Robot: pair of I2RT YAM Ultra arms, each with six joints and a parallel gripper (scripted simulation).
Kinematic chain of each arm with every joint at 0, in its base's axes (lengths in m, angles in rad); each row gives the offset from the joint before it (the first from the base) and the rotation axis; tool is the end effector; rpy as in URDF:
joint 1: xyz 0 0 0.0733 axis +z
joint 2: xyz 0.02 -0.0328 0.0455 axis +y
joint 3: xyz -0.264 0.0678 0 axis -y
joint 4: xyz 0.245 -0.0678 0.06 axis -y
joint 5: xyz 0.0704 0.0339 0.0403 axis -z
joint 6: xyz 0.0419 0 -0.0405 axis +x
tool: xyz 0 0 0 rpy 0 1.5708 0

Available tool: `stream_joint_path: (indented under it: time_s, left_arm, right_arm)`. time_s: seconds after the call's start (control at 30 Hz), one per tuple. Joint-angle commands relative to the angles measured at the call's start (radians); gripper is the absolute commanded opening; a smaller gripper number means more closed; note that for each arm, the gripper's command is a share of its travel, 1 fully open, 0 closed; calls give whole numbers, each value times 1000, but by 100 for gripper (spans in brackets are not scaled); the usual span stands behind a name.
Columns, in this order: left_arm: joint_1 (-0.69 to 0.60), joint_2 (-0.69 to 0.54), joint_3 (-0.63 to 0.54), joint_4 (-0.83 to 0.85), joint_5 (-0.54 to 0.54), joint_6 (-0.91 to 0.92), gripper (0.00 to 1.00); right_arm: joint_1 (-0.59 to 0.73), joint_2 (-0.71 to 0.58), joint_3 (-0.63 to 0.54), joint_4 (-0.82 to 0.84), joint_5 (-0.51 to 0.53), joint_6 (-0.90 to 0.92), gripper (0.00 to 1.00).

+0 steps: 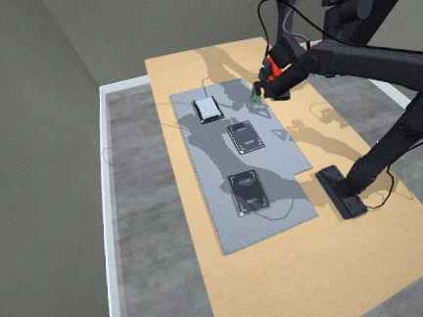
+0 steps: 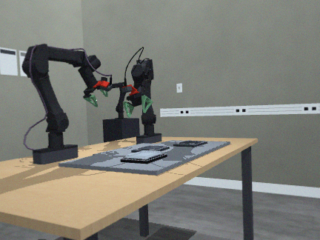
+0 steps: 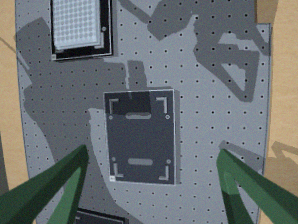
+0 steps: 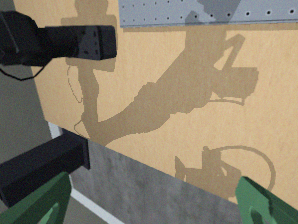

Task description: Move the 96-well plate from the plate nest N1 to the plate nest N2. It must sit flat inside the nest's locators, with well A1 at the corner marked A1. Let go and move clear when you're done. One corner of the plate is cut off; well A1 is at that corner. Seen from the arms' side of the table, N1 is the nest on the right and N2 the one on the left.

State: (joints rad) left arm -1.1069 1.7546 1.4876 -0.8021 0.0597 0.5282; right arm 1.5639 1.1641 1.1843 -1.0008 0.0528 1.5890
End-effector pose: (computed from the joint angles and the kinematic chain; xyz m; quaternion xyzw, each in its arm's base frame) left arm 0.1662 -0.3353 0.2731 0.7114 0.6569 -0.0985 0.2296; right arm 0.0026 0.2216 0.3328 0.0197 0.9563 0.2909 0.0236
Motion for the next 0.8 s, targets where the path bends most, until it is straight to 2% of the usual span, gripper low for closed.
stream_joint_path:
  time_s: [0.0,0.1,0.17,0.53,0.77]
  left_arm:
    - [8,-99,-79,194,-9,-111,100]
    - [9,-162,-159,294,-13,-169,100]
    - [9,-162,-159,294,-13,-169,100]
    - [13,-375,-448,641,-32,-360,100]
    - [16,-439,-542,765,-45,-423,100]
  right_arm:
    - [0,14,73,109,20,-146,100]
    - [-6,23,106,170,23,-233,100]
    - [-6,23,106,170,23,-233,100]
    - [-34,52,233,407,47,-592,100]
    - [-57,78,282,531,43,-765,100]
